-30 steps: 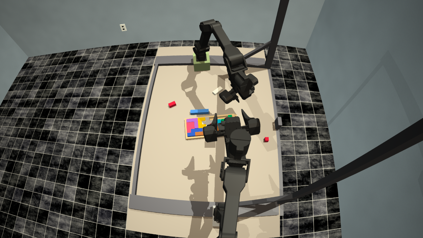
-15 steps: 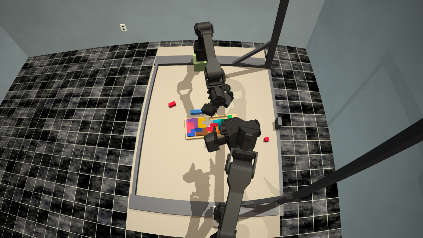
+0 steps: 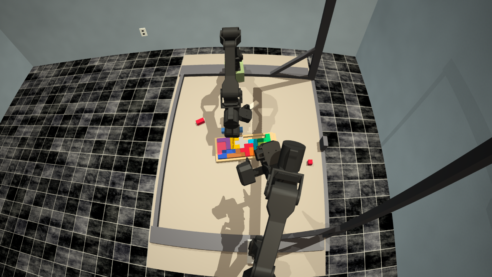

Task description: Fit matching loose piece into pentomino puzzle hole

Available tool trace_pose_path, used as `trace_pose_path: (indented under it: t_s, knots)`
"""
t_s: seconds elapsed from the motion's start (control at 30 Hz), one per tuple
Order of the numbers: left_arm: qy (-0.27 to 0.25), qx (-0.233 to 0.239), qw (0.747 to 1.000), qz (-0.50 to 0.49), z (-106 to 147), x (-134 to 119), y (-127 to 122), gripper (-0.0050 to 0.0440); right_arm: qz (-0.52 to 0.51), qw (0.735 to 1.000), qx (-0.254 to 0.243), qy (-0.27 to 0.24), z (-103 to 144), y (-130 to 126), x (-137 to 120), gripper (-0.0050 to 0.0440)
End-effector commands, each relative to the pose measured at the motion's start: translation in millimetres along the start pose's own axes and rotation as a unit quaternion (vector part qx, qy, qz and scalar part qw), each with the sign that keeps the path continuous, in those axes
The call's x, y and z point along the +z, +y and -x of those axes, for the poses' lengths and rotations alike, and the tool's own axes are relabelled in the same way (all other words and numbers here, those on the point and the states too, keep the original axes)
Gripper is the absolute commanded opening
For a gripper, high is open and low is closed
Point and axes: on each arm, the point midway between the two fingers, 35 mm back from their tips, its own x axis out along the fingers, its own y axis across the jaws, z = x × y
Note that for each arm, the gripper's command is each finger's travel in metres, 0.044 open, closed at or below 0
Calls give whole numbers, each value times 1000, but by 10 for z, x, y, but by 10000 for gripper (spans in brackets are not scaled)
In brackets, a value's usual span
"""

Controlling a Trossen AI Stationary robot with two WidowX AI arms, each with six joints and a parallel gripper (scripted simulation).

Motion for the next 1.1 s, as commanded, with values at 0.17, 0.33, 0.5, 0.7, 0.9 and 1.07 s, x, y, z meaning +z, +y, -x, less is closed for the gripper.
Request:
trace_pose_path:
  t_s: [0.17, 0.33, 0.5, 0.7, 0.9, 1.07]
  knots:
    - [-7, -3, 1000, 4, 65, 60, 5, 440, 40, 999, -3, 5, -53, 33, -109, 199]
    - [-5, -1, 1000, 3, 50, 38, 10, 440, 41, 999, 0, 5, -146, 41, -114, 199]
    - [-5, -1, 1000, 3, 50, 38, 10, 440, 40, 999, 0, 5, -219, 42, -111, 199]
    - [-5, -1, 1000, 3, 50, 38, 10, 440, 40, 999, 0, 5, -277, 42, -112, 199]
    - [-5, -1, 1000, 3, 50, 38, 10, 440, 40, 999, -3, 5, -279, 21, -112, 159]
    - [-5, -1, 1000, 3, 50, 38, 10, 440, 40, 999, -2, 5, -279, 23, -112, 119]
